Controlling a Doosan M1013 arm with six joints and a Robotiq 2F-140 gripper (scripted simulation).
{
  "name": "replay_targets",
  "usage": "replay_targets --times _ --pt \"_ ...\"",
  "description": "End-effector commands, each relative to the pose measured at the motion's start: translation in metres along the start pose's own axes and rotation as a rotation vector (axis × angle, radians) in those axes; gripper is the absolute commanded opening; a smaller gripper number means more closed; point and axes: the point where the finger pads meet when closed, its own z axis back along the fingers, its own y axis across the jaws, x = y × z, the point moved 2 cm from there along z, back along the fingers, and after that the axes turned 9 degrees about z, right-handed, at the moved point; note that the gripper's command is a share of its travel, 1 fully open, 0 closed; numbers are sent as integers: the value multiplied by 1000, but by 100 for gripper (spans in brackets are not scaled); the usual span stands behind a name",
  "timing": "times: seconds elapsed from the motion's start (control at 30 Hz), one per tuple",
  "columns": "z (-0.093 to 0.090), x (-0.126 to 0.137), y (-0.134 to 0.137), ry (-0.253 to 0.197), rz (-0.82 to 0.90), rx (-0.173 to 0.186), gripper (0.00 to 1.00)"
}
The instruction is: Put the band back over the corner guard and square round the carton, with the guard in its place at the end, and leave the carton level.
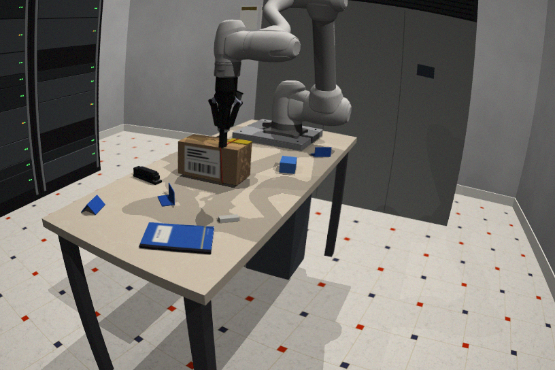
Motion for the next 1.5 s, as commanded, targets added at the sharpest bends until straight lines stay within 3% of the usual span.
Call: replay_targets --times 0.0,0.57,1.47 --pt "2 0 3 0 -4 -1 10" --pt "2 2 17 0 -4 -1 10" --pt "2 1 12 0 0 -1 10"
